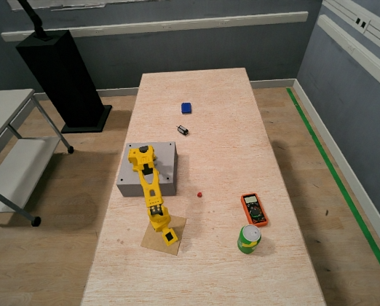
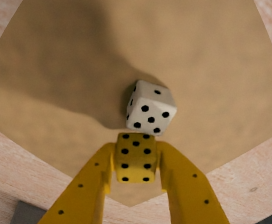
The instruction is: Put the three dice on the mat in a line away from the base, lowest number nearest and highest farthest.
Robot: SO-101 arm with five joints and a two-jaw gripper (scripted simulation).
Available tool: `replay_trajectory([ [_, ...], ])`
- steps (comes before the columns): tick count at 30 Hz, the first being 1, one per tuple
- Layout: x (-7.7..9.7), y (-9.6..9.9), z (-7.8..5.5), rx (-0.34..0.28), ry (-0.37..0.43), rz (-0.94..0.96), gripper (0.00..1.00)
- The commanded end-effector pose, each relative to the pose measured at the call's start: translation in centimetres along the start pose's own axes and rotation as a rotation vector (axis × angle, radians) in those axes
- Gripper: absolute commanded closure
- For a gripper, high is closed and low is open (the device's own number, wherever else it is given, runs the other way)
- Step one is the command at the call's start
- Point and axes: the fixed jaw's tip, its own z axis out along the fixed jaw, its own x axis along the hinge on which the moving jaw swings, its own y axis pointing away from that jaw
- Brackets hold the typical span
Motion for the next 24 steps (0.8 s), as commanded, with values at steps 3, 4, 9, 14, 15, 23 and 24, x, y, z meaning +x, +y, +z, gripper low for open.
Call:
replay_trajectory([
  [3, 0.0, -0.17, 0.64, -0.001, -0.001, 0.018, 1.0],
  [4, 0.0, -0.17, 0.67, -0.001, -0.001, 0.018, 1.0],
  [9, 0.0, -0.17, 0.68, -0.001, -0.001, 0.018, 1.0],
  [14, 0.0, -0.16, 0.87, -0.001, -0.001, 0.018, 1.0],
  [15, 0.0, -0.16, 0.94, -0.001, -0.001, 0.018, 1.0],
  [23, 0.0, -0.16, 1.28, -0.001, -0.001, 0.018, 1.0],
  [24, 0.0, -0.16, 1.28, -0.001, -0.001, 0.018, 1.0],
])
